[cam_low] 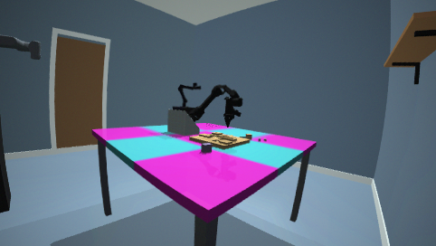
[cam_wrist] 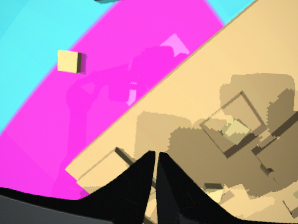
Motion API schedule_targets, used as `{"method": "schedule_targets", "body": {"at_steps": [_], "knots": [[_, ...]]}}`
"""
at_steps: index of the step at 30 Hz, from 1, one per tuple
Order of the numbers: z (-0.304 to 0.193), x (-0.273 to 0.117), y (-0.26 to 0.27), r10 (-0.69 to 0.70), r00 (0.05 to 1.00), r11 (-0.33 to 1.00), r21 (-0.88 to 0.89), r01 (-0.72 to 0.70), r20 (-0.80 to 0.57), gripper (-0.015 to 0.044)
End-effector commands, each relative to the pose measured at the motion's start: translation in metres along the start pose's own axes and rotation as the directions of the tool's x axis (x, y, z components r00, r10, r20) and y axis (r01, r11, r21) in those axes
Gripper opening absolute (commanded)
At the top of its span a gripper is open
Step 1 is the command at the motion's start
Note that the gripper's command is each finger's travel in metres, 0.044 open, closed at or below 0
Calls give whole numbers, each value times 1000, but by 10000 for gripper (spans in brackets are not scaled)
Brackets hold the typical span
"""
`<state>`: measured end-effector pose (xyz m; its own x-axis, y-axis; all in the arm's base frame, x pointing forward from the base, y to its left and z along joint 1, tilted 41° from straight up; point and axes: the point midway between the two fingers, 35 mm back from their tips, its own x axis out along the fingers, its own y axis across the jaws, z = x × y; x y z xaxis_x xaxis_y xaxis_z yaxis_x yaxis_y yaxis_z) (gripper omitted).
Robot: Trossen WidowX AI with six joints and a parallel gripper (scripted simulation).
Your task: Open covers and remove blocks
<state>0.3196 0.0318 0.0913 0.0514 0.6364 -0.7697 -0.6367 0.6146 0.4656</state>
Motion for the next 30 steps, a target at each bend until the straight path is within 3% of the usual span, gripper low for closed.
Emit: {"method": "schedule_targets", "body": {"at_steps": [1,16,22,26,30], "knots": [[-14,1,-18,-1,1000,1000,-13,1,-6,0],[-78,3,-73,14,1000,998,-54,-14,4,0],[-81,6,-76,15,1000,997,-75,-15,5,0],[-81,13,-76,15,1000,955,-296,-13,5,0],[-81,26,-76,15,1000,753,-658,-8,6,0]]}}
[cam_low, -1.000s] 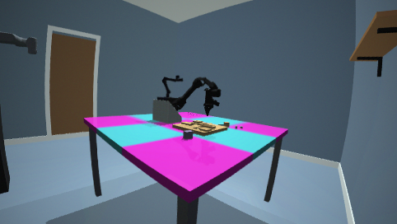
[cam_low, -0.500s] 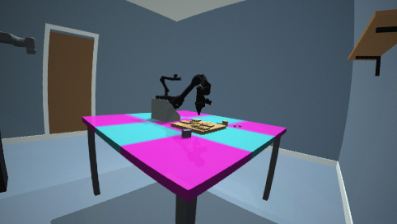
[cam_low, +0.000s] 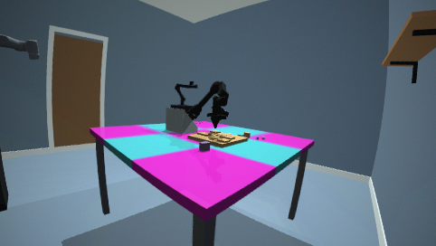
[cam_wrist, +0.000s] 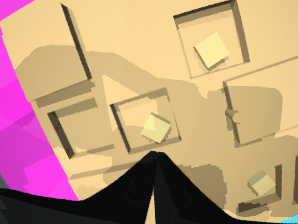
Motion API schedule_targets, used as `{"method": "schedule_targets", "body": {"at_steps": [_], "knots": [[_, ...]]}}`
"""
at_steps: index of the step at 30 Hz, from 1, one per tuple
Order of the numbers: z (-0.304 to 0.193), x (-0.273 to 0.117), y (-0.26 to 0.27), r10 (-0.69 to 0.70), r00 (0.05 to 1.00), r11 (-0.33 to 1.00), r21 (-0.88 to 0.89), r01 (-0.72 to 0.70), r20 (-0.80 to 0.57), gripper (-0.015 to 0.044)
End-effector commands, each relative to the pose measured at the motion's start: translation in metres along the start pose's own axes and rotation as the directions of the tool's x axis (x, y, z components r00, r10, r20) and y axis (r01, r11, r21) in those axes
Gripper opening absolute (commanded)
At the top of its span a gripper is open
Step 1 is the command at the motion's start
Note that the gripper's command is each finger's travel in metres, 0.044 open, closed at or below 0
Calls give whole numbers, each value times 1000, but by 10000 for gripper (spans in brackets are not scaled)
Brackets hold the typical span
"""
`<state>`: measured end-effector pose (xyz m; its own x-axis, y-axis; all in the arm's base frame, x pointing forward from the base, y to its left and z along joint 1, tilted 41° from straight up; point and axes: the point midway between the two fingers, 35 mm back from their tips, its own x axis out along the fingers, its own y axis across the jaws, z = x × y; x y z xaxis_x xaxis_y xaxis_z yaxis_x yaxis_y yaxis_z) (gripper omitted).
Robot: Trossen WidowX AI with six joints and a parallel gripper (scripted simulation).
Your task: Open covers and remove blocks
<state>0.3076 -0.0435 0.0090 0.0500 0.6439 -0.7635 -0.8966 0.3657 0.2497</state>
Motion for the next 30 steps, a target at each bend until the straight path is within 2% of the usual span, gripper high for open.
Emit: {"method": "schedule_targets", "body": {"at_steps": [1,6,10,30], "knots": [[-1,14,1,6,1000,924,-383,-4,3,0],[-2,29,1,7,1000,641,-767,-1,4,0],[-3,38,2,7,1000,371,-928,2,5,0],[-1,49,2,7,1000,357,-934,3,6,0]]}}
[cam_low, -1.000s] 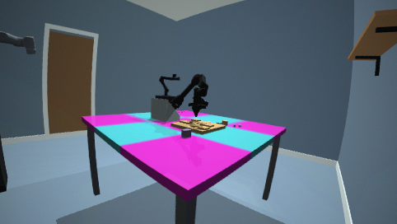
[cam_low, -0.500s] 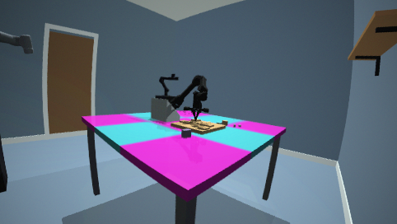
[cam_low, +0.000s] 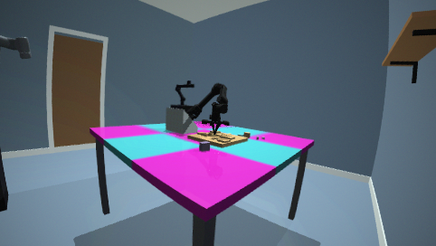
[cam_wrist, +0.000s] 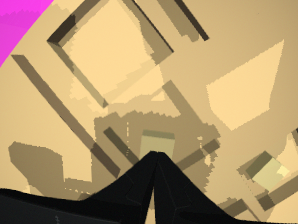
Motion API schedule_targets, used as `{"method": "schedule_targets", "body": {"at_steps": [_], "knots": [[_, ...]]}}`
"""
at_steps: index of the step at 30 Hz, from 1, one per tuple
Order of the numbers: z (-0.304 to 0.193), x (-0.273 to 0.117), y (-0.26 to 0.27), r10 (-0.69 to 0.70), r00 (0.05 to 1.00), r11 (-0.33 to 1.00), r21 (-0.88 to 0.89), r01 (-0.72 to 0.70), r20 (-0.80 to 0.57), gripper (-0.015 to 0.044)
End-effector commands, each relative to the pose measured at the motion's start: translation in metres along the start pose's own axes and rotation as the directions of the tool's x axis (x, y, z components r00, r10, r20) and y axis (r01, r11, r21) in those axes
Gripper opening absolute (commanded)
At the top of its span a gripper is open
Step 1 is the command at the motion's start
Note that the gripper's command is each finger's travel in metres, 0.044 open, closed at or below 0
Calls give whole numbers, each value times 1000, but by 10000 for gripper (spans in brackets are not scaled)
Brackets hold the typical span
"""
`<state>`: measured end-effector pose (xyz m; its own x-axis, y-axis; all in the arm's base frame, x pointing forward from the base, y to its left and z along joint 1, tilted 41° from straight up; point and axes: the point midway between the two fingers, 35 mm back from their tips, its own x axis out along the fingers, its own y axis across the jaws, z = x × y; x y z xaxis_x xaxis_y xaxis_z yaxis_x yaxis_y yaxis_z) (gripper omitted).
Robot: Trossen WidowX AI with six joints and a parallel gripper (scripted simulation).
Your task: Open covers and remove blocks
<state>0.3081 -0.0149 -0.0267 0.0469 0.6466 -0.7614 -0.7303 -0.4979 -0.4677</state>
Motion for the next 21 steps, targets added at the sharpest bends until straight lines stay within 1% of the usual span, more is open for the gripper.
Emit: {"method": "schedule_targets", "body": {"at_steps": [1,15,18,21], "knots": [[1,4,0,-3,1000,1000,1,3,4,0],[12,8,-2,-3,1000,1000,1,3,5,0],[12,8,-2,-3,1000,995,95,3,5,0],[12,8,-1,-3,1000,949,316,1,5,0]]}}
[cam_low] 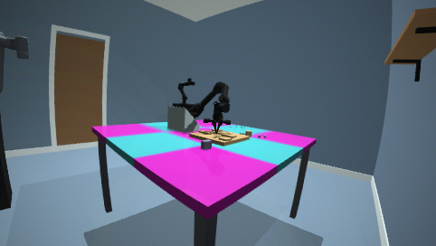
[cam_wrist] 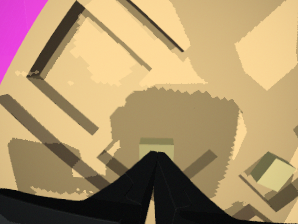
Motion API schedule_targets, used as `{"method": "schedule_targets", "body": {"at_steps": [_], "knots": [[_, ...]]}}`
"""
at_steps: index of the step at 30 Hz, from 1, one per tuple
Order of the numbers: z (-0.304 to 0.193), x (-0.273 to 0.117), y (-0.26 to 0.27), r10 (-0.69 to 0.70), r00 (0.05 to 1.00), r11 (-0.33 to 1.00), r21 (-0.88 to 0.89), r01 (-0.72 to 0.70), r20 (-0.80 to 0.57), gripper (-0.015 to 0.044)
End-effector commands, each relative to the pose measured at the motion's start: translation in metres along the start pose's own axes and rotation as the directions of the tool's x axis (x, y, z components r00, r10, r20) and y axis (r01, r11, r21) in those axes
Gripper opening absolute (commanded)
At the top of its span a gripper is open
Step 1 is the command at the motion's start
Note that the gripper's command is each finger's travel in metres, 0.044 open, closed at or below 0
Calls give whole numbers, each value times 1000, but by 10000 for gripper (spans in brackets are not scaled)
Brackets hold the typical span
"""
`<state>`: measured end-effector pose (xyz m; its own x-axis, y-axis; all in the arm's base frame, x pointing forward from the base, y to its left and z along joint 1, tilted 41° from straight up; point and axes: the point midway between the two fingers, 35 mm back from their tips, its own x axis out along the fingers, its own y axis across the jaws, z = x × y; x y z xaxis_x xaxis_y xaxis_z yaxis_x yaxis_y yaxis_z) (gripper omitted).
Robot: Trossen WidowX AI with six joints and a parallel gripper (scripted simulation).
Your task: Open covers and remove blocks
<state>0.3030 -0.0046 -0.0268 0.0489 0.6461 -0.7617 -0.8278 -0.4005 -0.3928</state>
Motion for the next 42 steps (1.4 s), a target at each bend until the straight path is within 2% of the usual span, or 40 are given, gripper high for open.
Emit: {"method": "schedule_targets", "body": {"at_steps": [1,4,8,12,14,19,23,42], "knots": [[2,2,0,-1,1000,967,253,-1,7,0],[2,2,0,-1,1000,859,512,-3,7,0],[3,2,1,-1,1000,611,791,-5,7,0],[3,2,1,-1,1000,277,961,-6,7,0],[3,2,1,-1,1000,160,987,-7,7,0],[3,2,2,-1,1000,145,989,-7,7,0],[3,2,2,-1,1000,78,997,-7,7,0],[1,-4,1,-2,1000,82,997,-3,3,0]]}}
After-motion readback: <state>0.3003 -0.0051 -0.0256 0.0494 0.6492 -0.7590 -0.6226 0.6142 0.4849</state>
